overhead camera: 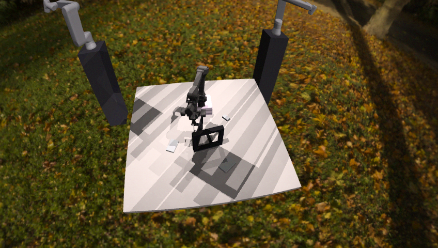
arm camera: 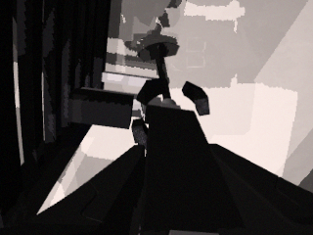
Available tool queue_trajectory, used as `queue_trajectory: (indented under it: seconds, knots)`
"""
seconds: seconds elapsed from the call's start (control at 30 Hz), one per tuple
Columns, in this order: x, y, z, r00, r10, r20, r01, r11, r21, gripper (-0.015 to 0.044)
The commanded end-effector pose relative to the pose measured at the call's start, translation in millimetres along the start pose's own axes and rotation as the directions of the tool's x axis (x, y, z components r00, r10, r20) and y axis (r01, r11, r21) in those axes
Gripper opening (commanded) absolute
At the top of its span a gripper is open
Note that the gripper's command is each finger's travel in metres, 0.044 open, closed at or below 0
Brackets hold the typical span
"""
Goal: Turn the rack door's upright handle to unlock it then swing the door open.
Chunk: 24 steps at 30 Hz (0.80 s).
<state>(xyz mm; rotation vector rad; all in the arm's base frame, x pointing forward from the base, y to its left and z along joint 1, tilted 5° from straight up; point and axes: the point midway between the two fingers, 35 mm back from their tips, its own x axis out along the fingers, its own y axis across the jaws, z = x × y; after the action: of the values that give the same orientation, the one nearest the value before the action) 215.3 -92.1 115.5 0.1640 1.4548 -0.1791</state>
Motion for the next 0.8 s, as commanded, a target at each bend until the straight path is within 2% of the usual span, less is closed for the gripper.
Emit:
queue_trajectory:
  seconds: [0.0, 0.77]
  knots:
    - [0.0, -7.5, 2.7, 1.0, 0.002, -0.002, -0.002, 0.998, -0.069, 0.0013]
    - [-0.3, -52.1, 20.5, 1.0, -0.002, -0.001, 0.002, 0.926, -0.379, 0.0013]
